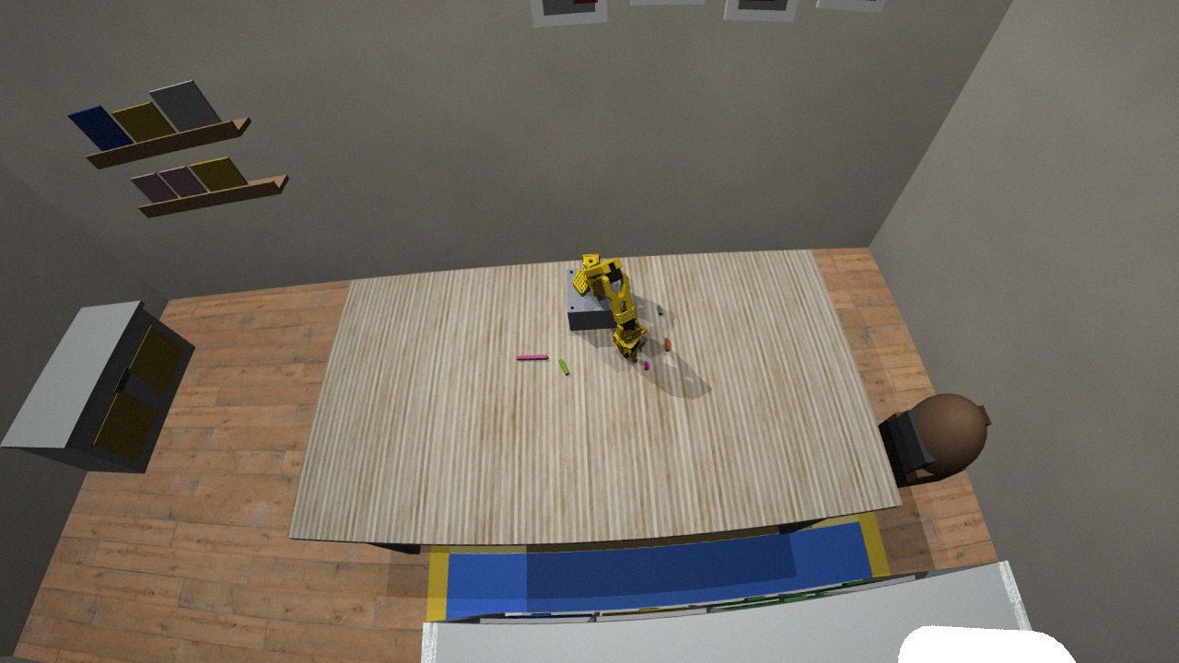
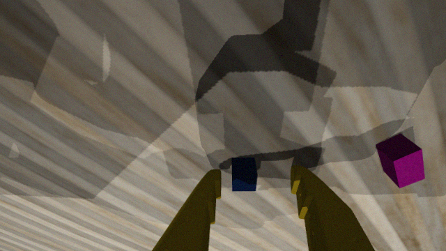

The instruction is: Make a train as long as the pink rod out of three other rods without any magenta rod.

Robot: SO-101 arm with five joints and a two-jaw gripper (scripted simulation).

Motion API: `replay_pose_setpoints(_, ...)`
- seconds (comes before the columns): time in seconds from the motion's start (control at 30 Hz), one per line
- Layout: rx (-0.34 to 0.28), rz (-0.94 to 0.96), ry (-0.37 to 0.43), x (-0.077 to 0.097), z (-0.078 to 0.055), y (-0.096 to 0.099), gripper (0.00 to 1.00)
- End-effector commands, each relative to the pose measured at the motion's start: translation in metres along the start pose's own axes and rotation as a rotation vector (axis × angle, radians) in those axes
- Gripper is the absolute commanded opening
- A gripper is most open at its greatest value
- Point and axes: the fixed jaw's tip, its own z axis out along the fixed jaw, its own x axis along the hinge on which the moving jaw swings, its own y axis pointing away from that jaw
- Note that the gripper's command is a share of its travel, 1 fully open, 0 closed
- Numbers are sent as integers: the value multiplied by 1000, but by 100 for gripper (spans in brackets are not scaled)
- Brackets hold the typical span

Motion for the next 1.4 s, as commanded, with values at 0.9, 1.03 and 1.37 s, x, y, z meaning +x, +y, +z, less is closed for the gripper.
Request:
replay_pose_setpoints(0.9, 11, 2, 4, 2, 2, -2, 18)
replay_pose_setpoints(1.03, 11, 2, 4, 2, 2, -2, 17)
replay_pose_setpoints(1.37, 11, 2, 4, 2, 2, -2, 11)
